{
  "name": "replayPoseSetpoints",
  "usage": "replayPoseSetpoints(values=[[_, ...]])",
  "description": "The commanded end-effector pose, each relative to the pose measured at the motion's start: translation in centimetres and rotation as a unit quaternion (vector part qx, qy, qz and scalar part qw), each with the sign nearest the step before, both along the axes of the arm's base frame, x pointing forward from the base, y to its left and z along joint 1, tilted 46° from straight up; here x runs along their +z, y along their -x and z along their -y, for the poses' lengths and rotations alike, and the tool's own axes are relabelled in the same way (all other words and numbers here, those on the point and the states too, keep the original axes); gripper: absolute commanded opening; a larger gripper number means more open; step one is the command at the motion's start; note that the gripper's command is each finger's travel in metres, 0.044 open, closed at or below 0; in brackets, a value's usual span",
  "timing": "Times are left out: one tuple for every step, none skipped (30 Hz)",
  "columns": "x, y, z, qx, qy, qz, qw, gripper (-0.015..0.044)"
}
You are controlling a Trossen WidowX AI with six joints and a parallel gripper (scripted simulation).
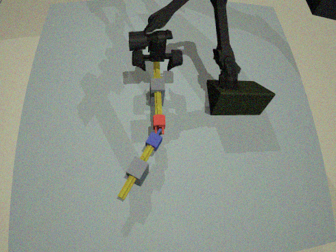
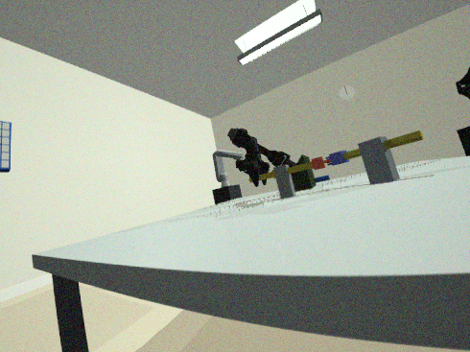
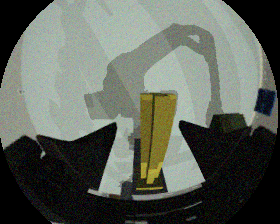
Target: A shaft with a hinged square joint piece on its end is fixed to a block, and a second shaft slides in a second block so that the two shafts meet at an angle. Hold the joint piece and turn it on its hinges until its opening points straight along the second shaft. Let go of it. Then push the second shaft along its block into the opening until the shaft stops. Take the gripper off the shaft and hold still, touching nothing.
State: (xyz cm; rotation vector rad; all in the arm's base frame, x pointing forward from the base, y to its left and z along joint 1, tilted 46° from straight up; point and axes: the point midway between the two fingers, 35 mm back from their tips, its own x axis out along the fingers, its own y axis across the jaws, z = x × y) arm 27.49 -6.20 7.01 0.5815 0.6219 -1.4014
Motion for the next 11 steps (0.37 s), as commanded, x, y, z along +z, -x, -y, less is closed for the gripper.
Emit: replayPoseSetpoints(values=[[0.0,0.0,0.0,0.001,-0.001,0.000,1.000,0.0440],[0.0,0.0,0.0,0.001,-0.001,0.000,1.000,0.0440],[0.0,0.0,0.0,0.001,-0.001,0.000,1.000,0.0440],[0.0,0.0,0.0,0.001,-0.001,0.000,1.000,0.0440],[0.0,0.0,0.0,0.001,-0.001,0.000,1.000,0.0440],[0.0,0.0,0.0,0.001,-0.001,0.000,1.000,0.0440],[0.2,0.0,-0.2,0.001,-0.001,0.000,1.000,0.0440],[0.7,0.0,-0.7,0.001,-0.001,0.000,1.000,0.0440],[1.4,0.1,-1.4,0.001,-0.001,0.000,1.000,0.0440],[2.0,0.2,-1.9,0.001,0.000,0.001,1.000,0.0440],[2.1,0.2,-2.0,0.000,0.000,0.001,1.000,0.0440]])
